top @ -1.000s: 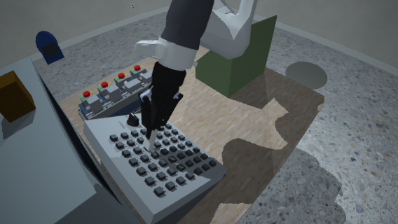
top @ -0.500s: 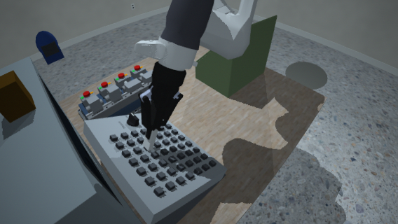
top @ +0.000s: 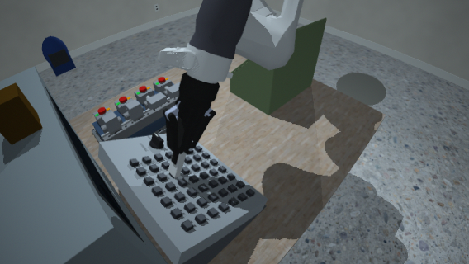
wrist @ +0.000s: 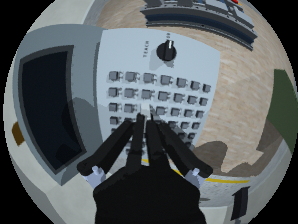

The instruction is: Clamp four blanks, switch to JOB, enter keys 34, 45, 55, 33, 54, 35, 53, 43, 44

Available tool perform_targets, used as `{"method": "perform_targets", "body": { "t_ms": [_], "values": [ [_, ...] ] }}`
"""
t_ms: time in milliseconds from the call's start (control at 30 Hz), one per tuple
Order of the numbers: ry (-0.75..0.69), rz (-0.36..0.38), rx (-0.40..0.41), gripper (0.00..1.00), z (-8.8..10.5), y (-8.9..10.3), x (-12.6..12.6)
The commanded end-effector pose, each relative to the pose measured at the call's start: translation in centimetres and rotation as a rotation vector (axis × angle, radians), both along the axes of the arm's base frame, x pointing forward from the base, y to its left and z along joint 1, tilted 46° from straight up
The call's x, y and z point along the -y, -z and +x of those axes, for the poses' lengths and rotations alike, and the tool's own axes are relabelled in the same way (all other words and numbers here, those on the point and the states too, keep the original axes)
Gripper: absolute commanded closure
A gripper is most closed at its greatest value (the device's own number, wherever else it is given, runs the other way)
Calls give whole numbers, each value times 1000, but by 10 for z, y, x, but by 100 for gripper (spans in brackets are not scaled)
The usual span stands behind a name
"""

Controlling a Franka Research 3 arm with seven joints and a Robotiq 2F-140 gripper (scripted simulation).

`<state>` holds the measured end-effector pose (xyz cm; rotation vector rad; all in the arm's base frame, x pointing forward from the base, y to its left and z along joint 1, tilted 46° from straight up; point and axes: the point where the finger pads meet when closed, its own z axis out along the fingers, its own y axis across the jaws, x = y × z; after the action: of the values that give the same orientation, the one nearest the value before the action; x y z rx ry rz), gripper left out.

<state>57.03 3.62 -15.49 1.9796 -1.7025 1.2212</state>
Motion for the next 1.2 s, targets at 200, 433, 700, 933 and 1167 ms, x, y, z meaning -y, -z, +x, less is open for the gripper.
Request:
{"method": "perform_targets", "body": {
  "t_ms": [200,433,700,933,1167],
  "values": [
    [1,5,4,100,-3,-4,-6],
    [1,5,4,100,-7,-10,-12],
    [1,5,4,100,-12,-18,-21],
    [1,5,4,100,-14,-21,-24],
    [1,5,4,100,-15,-21,-24]
  ]
}}
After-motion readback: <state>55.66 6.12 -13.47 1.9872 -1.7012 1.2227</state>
